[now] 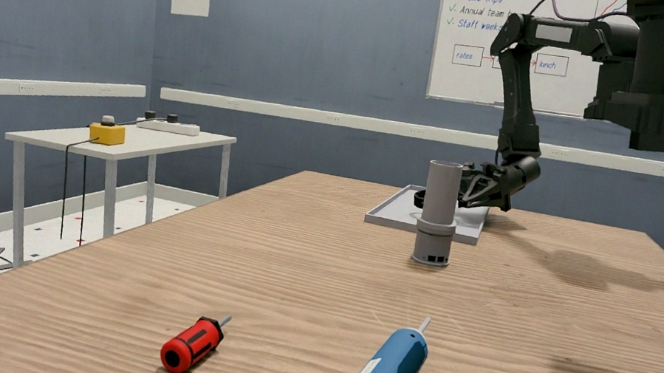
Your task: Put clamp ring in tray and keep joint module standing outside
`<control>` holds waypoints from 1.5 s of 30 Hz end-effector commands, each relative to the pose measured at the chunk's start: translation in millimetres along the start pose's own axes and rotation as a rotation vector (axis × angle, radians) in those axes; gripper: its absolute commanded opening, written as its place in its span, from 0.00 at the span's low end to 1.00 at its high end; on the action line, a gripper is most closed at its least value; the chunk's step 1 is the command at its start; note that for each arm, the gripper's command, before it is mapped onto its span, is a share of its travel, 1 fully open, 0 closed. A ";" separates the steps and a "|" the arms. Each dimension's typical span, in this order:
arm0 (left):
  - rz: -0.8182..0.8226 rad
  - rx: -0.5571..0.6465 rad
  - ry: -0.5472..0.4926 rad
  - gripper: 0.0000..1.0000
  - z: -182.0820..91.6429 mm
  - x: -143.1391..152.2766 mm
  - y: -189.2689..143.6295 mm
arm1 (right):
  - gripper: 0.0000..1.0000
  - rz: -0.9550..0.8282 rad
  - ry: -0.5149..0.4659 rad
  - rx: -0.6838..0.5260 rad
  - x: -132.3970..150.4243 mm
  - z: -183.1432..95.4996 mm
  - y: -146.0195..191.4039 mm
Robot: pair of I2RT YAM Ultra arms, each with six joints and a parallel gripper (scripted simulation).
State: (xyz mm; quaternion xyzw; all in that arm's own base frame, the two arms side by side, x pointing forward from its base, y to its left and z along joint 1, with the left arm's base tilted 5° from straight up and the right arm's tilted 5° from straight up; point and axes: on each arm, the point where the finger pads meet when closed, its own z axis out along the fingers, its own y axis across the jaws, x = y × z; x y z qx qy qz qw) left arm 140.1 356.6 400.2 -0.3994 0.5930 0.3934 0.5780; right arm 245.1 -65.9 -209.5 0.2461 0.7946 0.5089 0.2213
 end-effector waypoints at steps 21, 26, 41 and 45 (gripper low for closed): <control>-0.012 -0.018 -0.071 0.20 -7.0 -24.5 3.7 | 0.06 -0.007 -0.027 -0.035 -5.2 3.7 1.0; -0.012 -0.018 -0.071 0.20 -7.0 -24.5 3.7 | 0.06 -0.009 -0.027 -0.034 -6.6 4.7 -2.8; -0.012 -0.018 -0.071 0.20 -7.0 -24.5 3.7 | 0.06 -0.007 -0.025 -0.035 -6.1 6.1 -5.4; -0.012 -0.018 -0.071 0.20 -7.0 -24.5 3.7 | 0.06 0.031 -0.010 -0.046 7.4 8.2 0.0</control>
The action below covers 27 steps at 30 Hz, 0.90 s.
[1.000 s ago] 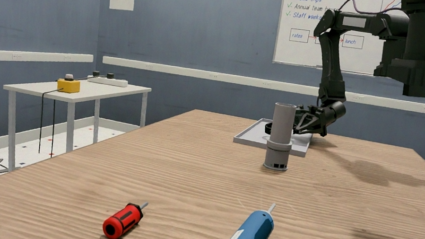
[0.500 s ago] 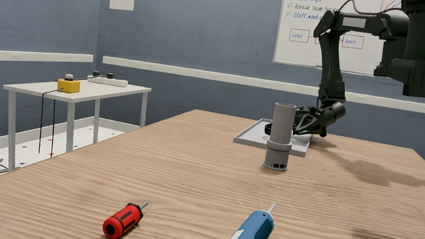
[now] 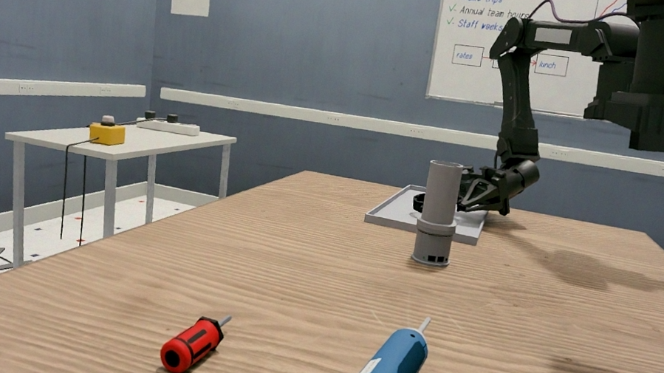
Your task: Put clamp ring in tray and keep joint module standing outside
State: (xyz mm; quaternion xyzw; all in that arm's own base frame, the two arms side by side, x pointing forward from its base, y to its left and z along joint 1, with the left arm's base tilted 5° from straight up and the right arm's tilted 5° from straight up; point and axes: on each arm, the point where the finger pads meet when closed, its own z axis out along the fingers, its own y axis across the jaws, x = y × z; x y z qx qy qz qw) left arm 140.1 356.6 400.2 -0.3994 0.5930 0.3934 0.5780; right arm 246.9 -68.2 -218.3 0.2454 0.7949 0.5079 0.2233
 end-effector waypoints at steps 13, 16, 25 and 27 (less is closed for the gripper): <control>-0.012 -0.018 -0.071 0.20 -7.0 -24.5 3.7 | 0.06 0.000 -0.019 -0.037 -3.0 4.4 2.4; -0.012 -0.018 -0.071 0.20 -7.0 -24.5 3.7 | 0.06 0.002 -0.017 -0.037 -3.3 5.0 0.8; -0.012 -0.018 -0.071 0.20 -7.0 -24.5 3.7 | 0.06 0.006 -0.016 -0.038 -1.2 5.8 0.5; -0.012 -0.018 -0.071 0.20 -7.0 -24.5 3.7 | 0.06 0.005 -0.016 -0.038 -1.2 6.4 -1.0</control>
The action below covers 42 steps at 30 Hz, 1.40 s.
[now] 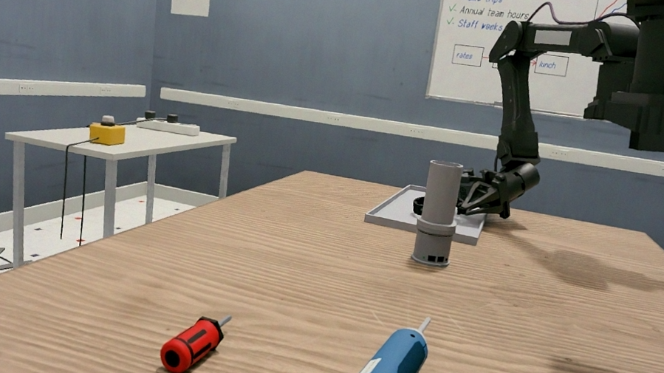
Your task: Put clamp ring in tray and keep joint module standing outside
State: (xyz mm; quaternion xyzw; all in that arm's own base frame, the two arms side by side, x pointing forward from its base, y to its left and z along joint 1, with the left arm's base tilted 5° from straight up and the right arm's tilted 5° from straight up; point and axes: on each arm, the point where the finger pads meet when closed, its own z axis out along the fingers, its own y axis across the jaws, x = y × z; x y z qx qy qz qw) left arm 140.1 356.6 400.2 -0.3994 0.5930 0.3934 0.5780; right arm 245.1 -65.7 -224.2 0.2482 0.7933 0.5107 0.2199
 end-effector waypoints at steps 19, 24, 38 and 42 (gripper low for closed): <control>-0.012 -0.018 -0.071 0.20 -7.0 -24.5 3.7 | 0.06 -0.007 -0.021 -0.033 -5.0 4.9 0.2; -0.012 -0.018 -0.071 0.20 -7.0 -24.5 3.7 | 0.09 -0.008 -0.021 -0.033 -5.0 4.9 0.2; -0.012 -0.018 -0.071 0.20 -7.0 -24.5 3.7 | 0.11 -0.008 -0.021 -0.033 -5.0 4.9 0.2; -0.012 -0.018 -0.071 0.20 -7.0 -24.5 3.7 | 0.11 -0.008 -0.021 -0.033 -5.0 4.9 0.2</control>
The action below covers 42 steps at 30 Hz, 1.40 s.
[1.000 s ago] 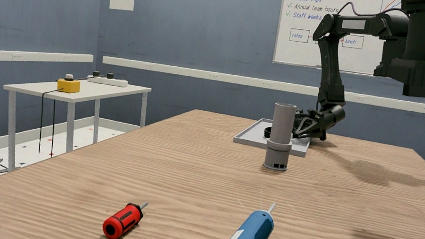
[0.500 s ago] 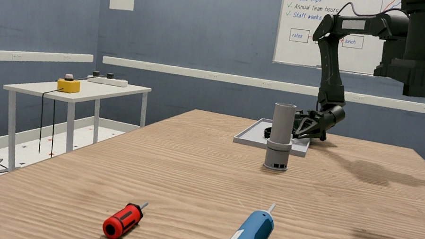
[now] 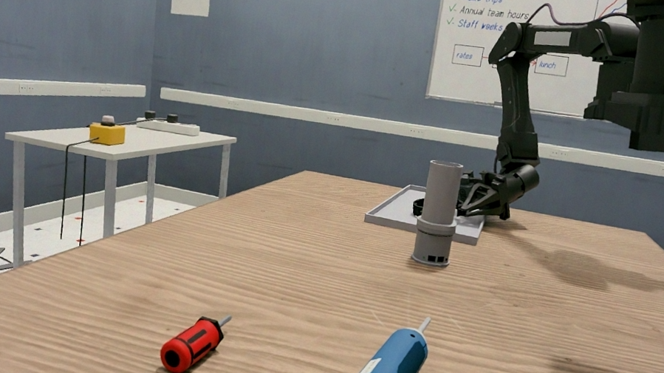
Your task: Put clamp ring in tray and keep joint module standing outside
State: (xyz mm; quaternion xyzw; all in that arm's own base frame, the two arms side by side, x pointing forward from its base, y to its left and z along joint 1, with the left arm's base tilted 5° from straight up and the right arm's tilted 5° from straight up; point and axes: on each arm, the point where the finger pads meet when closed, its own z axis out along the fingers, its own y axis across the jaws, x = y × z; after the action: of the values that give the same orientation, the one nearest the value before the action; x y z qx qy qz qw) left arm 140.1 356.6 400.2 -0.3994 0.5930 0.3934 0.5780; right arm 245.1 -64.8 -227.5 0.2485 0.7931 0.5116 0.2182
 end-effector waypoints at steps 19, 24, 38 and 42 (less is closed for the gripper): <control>-0.012 -0.018 -0.071 0.20 -7.0 -24.5 3.7 | 0.13 -0.007 -0.022 -0.033 -4.9 2.7 5.0; -0.012 -0.018 -0.071 0.20 -7.0 -24.5 3.7 | 0.13 -0.007 -0.022 -0.033 -4.9 2.7 5.0; -0.012 -0.018 -0.071 0.20 -7.0 -24.5 3.7 | 0.16 -0.004 -0.021 -0.034 -3.7 0.5 12.7; -0.012 -0.018 -0.071 0.20 -7.0 -24.5 3.7 | 0.16 -0.004 -0.021 -0.034 -3.7 0.5 12.7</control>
State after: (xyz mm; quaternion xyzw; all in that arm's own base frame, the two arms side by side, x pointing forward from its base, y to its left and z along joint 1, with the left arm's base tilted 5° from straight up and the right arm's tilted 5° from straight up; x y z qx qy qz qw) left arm 140.1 356.6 400.2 -0.3994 0.5930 0.3934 0.5780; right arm 245.5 -64.9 -227.1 0.2489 0.7921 0.5124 0.2192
